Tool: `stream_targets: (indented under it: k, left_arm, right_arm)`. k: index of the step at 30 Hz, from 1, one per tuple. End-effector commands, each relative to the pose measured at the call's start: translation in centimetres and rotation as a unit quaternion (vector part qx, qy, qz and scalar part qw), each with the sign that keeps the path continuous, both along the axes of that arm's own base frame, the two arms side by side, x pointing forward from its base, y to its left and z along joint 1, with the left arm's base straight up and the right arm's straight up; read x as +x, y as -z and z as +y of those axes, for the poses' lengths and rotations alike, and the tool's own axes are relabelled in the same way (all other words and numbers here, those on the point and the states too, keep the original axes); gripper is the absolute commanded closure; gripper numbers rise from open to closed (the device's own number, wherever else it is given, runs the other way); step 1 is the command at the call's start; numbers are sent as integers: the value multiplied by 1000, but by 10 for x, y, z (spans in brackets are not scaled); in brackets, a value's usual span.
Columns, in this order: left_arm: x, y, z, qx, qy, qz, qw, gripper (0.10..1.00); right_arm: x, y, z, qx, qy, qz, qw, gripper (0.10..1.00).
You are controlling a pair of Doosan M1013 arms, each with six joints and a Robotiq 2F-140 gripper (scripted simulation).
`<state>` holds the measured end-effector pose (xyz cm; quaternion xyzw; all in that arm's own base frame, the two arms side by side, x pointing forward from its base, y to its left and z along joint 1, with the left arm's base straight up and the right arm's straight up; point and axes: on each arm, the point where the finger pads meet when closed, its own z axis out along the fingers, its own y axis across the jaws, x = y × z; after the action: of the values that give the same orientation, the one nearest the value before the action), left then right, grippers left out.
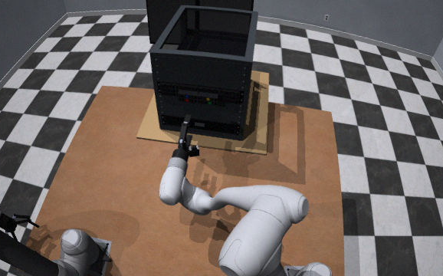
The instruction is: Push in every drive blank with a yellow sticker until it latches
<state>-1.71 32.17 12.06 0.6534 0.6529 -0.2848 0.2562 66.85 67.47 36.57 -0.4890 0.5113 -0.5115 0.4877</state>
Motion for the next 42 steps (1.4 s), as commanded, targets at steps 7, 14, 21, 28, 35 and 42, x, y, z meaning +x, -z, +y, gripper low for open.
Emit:
stream_targets:
  k: [7, 14, 21, 28, 35, 42]
  left_arm:
    - [0, 0, 0, 0, 0, 0, 1000, 98]
    - [0, 0, 0, 0, 0, 0, 1000, 98]
    - [0, 0, 0, 0, 0, 0, 1000, 98]
    - [0, 0, 0, 0, 0, 0, 1000, 98]
    - [0, 0, 0, 0, 0, 0, 1000, 98]
    - [0, 0, 0, 0, 0, 0, 1000, 98]
  right_arm:
    - [0, -1, 0, 1, 0, -1, 1000, 98]
    - [0, -1, 0, 1, 0, -1, 1000, 98]
    - [0, -1, 0, 1, 0, -1, 1000, 98]
    - [0, -1, 0, 1, 0, -1, 1000, 98]
    - [2, -1, -1, 1, 0, -1, 1000, 98]
    - [10, -1, -5, 1, 0, -1, 1000, 98]
